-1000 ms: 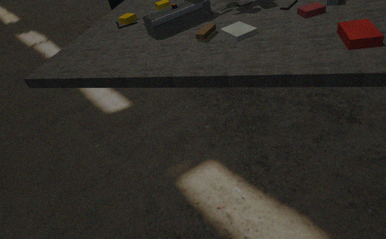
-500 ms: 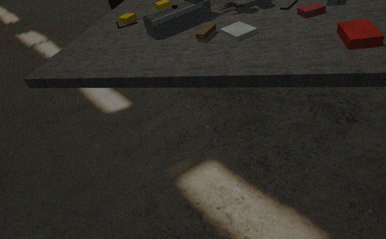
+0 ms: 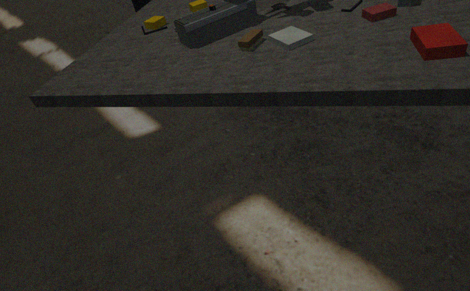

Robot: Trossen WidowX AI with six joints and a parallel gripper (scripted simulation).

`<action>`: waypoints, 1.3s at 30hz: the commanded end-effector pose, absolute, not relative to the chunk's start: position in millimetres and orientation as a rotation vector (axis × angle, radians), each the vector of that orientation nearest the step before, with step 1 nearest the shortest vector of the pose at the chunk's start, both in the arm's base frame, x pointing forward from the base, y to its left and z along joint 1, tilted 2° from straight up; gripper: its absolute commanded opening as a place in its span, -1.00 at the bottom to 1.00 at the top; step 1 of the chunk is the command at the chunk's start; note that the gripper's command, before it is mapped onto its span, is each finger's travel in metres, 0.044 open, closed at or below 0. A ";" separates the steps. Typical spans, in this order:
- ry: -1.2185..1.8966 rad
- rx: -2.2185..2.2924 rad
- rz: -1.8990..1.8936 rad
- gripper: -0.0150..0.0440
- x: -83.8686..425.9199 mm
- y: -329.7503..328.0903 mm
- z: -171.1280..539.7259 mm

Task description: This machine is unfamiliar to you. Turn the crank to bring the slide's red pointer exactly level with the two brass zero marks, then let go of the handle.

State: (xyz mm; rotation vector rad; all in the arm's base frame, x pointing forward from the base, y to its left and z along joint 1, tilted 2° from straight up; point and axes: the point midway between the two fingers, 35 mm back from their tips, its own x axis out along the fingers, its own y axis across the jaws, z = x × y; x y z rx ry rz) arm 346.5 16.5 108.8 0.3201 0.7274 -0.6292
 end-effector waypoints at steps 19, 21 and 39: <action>0.728 0.319 -0.637 -0.49 345.6 15.9 106.3; 0.728 0.319 -0.637 -0.49 346.1 16.5 105.0; 0.728 0.319 -0.637 -0.49 350.7 21.5 84.6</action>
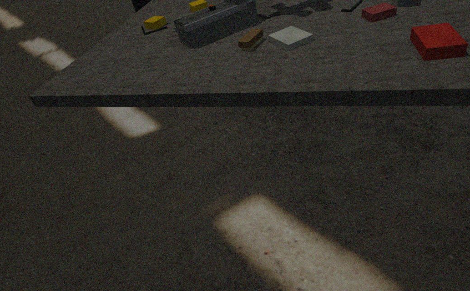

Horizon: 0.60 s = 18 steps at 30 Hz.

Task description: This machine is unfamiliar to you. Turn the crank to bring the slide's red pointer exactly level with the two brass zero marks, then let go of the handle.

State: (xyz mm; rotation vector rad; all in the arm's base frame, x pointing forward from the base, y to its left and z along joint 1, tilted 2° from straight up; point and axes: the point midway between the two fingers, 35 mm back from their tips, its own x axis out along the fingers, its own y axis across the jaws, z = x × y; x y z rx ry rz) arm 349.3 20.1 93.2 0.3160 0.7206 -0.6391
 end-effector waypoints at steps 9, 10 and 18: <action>0.728 0.319 -0.637 -0.49 349.6 20.1 76.4; 0.728 0.319 -0.637 -0.49 349.5 19.9 75.6; 0.728 0.319 -0.637 -0.49 347.9 17.9 70.3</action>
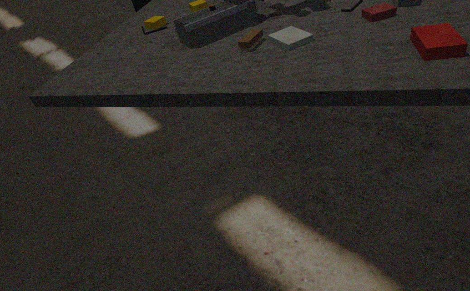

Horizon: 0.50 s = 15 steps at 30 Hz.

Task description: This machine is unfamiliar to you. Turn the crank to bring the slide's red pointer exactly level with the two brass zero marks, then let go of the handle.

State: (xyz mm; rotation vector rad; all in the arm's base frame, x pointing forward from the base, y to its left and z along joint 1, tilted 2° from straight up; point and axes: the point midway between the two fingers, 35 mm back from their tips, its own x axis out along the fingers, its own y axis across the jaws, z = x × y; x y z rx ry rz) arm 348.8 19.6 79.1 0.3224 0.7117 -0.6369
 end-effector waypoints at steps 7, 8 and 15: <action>0.728 0.319 -0.637 -0.49 346.5 16.1 66.9; 0.728 0.319 -0.637 -0.49 346.3 15.9 66.5; 0.728 0.318 -0.637 -0.49 345.1 14.4 64.2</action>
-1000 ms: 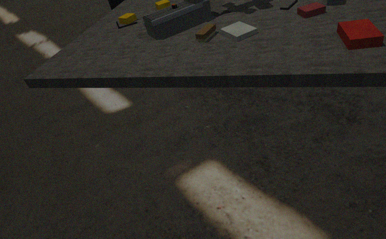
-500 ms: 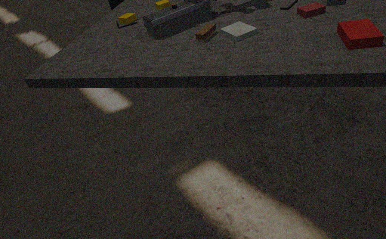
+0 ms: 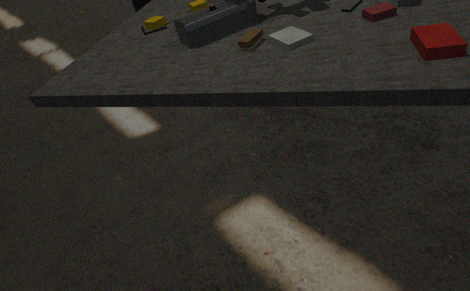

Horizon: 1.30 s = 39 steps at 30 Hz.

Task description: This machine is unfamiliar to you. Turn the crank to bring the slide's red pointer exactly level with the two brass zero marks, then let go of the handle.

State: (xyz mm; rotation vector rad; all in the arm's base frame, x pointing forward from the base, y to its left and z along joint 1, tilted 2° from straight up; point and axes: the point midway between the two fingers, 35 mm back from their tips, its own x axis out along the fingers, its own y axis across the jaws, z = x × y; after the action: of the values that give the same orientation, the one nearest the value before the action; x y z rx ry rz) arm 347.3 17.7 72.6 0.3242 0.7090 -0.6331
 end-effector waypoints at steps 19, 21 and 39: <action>0.729 0.318 -0.637 -0.49 342.5 11.2 60.3; 0.729 0.318 -0.637 -0.49 342.2 10.9 59.9; 0.729 0.318 -0.637 -0.49 339.6 7.8 57.0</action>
State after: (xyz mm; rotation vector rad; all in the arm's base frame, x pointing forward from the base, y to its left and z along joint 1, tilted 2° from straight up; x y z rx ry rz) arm 343.4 13.0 63.7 0.3220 0.7114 -0.6283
